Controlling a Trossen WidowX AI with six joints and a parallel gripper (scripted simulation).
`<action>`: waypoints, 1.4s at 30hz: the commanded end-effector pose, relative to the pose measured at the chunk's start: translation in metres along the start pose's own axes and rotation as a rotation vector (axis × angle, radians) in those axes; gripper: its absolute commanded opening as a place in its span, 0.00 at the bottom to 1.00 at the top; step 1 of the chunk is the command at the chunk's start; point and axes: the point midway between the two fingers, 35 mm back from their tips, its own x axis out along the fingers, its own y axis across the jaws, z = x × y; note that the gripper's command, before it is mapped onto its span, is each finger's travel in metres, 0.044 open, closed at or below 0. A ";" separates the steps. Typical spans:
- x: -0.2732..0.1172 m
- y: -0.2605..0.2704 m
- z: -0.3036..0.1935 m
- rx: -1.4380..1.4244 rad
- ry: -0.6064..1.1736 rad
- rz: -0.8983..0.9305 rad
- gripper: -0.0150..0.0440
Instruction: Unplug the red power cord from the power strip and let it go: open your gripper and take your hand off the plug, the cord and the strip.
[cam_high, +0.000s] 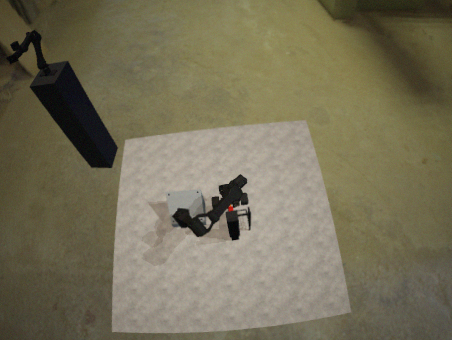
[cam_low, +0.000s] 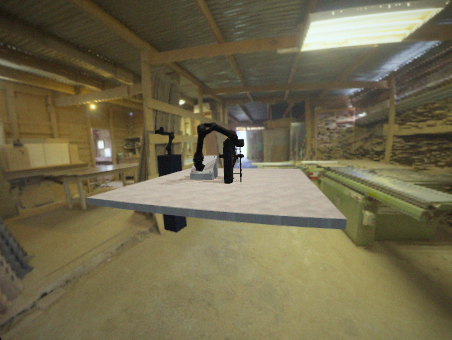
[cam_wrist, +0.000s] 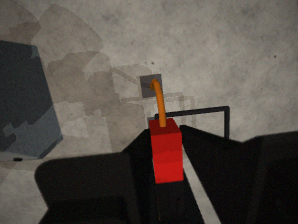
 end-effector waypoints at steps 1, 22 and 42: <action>-0.009 0.001 0.027 -0.025 -0.036 -0.010 0.25; -0.012 0.003 0.047 -0.027 -0.034 -0.011 1.00; -0.021 0.006 0.086 -0.026 -0.035 -0.011 1.00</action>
